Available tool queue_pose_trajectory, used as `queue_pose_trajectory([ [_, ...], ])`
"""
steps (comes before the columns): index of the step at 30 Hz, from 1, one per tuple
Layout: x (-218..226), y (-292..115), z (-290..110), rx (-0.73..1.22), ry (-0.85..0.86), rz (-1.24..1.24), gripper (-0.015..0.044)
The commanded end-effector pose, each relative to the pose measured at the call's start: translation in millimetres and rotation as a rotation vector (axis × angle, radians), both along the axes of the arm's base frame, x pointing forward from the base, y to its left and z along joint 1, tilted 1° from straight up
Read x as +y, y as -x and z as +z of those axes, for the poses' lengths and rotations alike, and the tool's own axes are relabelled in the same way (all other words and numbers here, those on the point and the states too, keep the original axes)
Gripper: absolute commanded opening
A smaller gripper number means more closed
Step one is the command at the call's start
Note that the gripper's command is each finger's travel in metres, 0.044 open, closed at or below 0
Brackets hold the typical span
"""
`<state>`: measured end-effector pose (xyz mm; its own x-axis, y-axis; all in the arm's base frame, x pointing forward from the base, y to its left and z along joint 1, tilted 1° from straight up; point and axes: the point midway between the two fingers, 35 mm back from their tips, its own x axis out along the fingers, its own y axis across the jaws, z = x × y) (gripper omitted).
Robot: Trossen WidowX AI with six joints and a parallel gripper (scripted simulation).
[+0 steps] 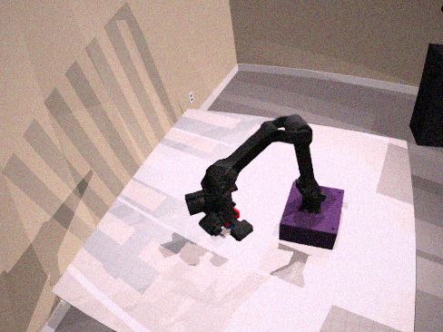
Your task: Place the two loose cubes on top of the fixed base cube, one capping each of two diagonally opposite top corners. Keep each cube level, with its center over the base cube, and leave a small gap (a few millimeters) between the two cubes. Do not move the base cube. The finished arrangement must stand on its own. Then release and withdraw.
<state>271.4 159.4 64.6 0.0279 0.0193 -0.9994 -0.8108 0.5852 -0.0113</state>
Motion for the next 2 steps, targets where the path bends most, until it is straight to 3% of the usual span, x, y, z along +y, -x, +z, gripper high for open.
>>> queue_pose_trajectory([
  [1, 1.7, 0.7, 0.2, 0.003, -0.001, -0.006, 0.0400],
  [2, 1.7, 0.7, 0.2, 0.003, -0.001, -0.006, 0.0400],
])
